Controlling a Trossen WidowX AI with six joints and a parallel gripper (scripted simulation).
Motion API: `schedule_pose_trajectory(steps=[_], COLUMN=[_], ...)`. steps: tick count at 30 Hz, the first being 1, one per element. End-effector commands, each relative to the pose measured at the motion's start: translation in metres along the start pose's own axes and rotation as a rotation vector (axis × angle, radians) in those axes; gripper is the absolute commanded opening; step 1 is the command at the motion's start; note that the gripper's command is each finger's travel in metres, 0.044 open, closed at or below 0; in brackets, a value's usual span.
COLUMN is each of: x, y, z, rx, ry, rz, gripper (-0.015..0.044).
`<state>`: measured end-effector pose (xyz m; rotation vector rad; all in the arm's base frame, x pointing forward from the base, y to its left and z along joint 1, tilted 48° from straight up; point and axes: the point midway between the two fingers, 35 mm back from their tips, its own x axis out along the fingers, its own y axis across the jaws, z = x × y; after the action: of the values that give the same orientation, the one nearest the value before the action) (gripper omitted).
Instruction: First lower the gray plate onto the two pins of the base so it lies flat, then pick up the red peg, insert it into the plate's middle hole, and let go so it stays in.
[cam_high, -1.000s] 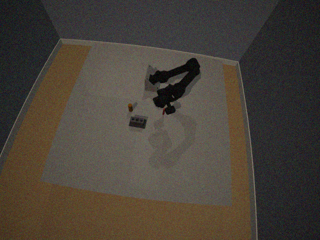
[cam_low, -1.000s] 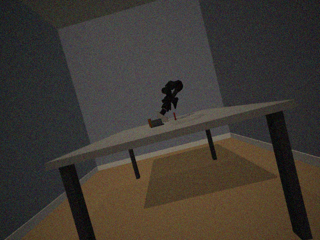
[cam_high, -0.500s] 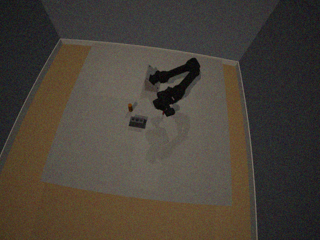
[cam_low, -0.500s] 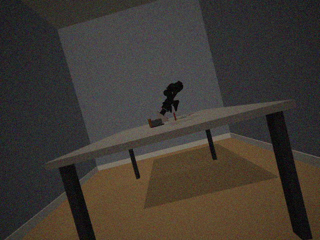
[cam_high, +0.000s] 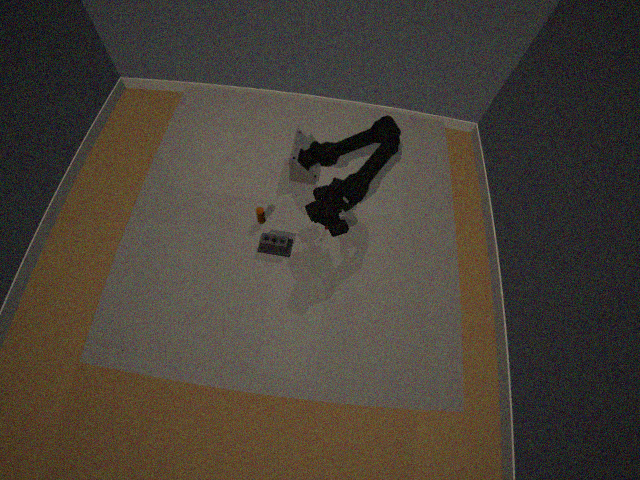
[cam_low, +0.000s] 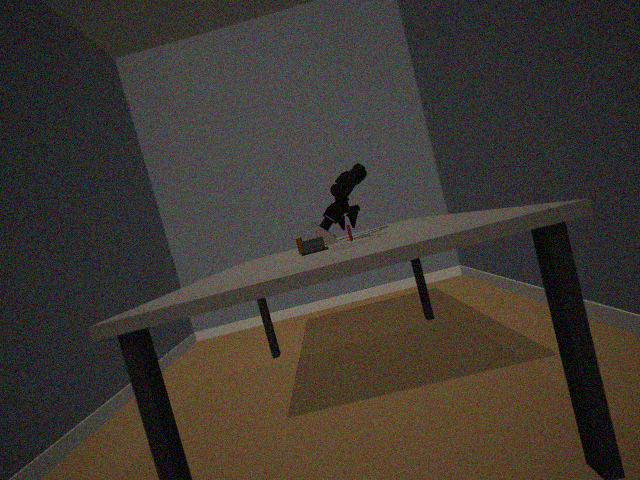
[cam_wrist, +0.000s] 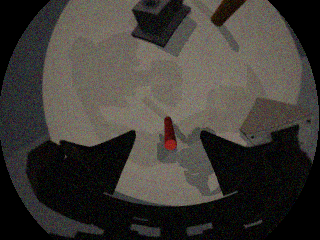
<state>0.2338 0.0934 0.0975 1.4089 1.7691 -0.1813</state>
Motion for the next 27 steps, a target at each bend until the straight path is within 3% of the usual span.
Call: schedule_pose_trajectory(steps=[1,10,25,27], x=[0.007,0.019,0.019,0.019], y=[-0.002,-0.002,-0.002,-0.002], z=[-0.001,-0.002,-0.002,-0.002], rx=[0.008,0.007,0.007,0.007], ry=[0.006,0.009,0.009,0.009], rz=[0.000,0.002,0.002,0.002], gripper=[0.0440,0.0440,0.0046,0.0033])
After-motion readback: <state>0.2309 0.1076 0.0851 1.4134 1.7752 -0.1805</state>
